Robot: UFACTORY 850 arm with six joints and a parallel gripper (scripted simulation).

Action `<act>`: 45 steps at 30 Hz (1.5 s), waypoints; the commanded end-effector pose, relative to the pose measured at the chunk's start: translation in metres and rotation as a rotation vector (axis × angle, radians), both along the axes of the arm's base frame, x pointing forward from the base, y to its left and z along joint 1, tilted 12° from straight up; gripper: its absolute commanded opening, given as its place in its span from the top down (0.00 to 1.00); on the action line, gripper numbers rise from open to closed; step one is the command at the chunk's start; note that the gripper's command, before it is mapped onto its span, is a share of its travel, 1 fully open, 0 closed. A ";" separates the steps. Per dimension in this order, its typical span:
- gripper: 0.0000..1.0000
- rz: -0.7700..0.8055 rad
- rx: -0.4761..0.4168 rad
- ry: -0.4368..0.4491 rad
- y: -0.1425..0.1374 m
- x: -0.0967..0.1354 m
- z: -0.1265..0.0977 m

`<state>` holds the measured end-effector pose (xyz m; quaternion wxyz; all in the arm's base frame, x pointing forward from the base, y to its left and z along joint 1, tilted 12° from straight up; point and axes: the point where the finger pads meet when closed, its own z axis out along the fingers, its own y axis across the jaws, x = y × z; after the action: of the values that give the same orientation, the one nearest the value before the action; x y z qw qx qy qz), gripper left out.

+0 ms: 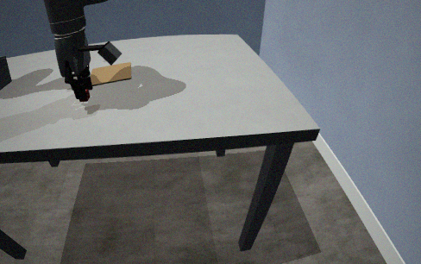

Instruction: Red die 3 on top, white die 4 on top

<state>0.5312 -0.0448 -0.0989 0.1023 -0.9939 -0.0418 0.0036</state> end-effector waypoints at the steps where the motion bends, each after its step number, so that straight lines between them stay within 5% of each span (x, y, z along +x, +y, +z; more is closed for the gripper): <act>1: 0.58 0.000 0.000 -0.003 0.001 0.001 -0.004; 45: 0.58 0.000 0.000 -0.003 0.003 0.001 -0.014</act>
<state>0.5313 -0.0418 -0.1135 0.1024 -0.9939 -0.0419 0.0030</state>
